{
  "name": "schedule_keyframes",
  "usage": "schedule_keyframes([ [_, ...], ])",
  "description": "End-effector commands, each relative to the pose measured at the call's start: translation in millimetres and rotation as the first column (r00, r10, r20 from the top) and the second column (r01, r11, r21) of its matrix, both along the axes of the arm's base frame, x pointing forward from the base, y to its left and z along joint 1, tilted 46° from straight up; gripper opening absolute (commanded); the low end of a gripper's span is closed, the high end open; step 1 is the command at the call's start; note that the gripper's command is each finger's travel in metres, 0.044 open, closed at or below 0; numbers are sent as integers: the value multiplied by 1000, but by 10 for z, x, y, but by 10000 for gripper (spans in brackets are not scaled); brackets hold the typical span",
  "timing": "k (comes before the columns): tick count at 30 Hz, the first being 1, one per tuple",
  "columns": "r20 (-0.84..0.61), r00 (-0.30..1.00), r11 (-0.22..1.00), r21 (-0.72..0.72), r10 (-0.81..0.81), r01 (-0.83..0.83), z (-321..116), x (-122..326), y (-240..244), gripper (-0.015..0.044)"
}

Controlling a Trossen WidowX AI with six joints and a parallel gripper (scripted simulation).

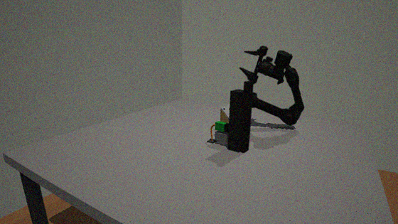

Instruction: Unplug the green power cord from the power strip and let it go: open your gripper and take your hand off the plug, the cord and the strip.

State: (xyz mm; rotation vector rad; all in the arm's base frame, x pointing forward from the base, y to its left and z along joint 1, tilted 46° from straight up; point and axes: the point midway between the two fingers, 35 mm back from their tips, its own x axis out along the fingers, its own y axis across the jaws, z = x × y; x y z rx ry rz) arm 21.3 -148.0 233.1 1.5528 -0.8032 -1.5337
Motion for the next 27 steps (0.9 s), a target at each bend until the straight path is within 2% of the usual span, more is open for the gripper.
schedule_keyframes([
  [1,-5,1000,1000,7,9,-9,-5,16,-5,374],
  [5,-78,978,971,158,192,-178,-131,338,-75,269],
  [9,-113,904,870,343,411,-353,-314,720,-93,164],
  [13,-89,790,708,513,607,-486,-521,1083,-41,160],
  [18,17,616,442,682,788,-583,-800,1498,111,160],
  [22,138,476,212,765,869,-608,-1036,1791,280,160],
  [27,307,321,-67,807,896,-587,-1353,2105,541,160],
])
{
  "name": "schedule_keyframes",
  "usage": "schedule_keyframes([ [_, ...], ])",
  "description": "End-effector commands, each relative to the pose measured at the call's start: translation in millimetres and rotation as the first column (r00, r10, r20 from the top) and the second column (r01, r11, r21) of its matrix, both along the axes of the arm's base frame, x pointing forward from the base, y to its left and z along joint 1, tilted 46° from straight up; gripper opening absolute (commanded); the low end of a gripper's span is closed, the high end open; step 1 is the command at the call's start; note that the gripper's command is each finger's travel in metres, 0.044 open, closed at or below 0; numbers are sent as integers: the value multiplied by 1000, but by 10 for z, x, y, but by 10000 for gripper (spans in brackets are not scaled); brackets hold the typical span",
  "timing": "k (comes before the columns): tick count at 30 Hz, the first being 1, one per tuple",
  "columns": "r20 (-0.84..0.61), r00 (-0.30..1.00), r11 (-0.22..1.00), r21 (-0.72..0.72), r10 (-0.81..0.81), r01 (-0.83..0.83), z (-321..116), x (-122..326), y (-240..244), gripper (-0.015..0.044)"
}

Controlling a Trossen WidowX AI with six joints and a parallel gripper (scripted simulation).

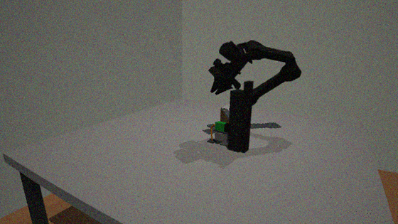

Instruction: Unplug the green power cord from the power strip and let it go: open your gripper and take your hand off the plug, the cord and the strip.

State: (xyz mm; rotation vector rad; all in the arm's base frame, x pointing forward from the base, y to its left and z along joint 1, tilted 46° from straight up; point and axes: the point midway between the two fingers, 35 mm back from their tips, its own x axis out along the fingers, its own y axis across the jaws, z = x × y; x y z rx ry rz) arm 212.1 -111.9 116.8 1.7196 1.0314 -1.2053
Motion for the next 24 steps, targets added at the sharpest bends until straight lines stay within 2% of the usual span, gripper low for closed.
schedule_keyframes([
  [1,-18,988,972,183,153,-147,-251,249,238,160],
  [8,14,950,826,490,312,-279,-625,525,669,160],
  [10,25,944,792,538,328,-289,-689,564,744,160],
  [24,26,944,787,544,329,-290,-650,570,798,160],
])
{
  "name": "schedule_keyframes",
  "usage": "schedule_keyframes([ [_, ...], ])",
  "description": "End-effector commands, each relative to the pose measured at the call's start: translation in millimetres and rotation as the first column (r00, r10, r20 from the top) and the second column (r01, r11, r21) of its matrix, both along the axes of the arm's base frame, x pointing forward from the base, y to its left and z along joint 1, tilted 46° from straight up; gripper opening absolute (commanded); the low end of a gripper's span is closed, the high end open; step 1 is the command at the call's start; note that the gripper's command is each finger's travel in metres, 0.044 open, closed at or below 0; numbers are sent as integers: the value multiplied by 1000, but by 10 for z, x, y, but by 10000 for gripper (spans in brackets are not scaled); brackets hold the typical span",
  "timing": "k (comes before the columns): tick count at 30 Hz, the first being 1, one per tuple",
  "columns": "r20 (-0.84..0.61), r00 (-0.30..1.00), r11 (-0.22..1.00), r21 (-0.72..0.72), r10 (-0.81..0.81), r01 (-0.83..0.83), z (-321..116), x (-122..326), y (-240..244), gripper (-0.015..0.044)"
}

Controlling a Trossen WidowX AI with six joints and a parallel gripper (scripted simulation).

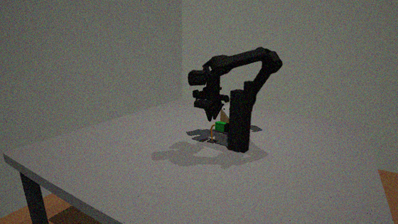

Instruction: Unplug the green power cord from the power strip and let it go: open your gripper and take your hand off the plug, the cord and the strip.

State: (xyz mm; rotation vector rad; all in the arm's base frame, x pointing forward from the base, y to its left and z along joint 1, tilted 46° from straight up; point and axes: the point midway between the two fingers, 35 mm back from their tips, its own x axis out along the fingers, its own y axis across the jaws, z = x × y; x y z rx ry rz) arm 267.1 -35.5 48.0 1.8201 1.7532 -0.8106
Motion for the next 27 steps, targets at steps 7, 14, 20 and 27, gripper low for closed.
schedule_keyframes([
  [7,4,1000,1000,4,1,-1,119,35,112,160],
  [14,4,1000,1000,5,1,-1,201,46,193,160],
  [20,4,1000,1000,6,2,-2,269,51,262,160],
  [27,4,1000,1000,6,2,-2,261,52,286,160],
])
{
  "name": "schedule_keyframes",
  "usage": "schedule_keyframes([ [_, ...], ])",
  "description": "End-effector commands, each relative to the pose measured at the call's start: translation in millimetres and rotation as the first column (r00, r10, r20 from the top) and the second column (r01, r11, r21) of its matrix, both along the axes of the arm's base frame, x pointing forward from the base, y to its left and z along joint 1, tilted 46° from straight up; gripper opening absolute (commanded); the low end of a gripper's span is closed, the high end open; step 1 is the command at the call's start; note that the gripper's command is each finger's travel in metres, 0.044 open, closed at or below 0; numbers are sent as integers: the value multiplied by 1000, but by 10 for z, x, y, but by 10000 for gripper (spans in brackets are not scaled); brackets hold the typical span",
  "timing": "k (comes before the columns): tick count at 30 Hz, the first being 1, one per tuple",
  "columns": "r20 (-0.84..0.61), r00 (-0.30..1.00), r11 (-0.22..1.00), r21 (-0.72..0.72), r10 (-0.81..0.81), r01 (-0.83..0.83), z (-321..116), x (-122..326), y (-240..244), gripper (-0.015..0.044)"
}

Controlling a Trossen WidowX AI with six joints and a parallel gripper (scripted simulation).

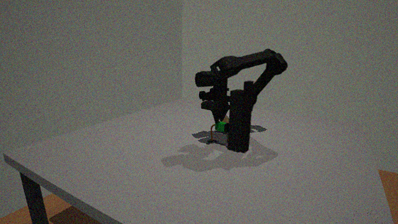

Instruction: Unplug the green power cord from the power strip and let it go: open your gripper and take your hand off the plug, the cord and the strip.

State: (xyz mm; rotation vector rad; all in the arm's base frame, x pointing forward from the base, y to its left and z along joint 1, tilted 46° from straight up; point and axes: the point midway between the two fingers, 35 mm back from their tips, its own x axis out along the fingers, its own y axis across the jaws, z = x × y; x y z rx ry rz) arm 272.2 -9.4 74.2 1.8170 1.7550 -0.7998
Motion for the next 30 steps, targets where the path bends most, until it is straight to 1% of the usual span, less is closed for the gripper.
schedule_keyframes([
  [1,-3,1000,1000,4,-4,4,-9,2,33,160],
  [13,-2,1000,1000,4,-4,4,-68,2,95,160],
  [16,5,1000,1000,-2,1,-1,-53,18,77,81],
  [25,5,1000,1000,-2,1,-1,-53,18,77,21],
  [26,5,1000,1000,-2,1,-1,-55,18,75,0],
  [30,5,1000,1000,-2,1,-1,-80,20,48,0],
])
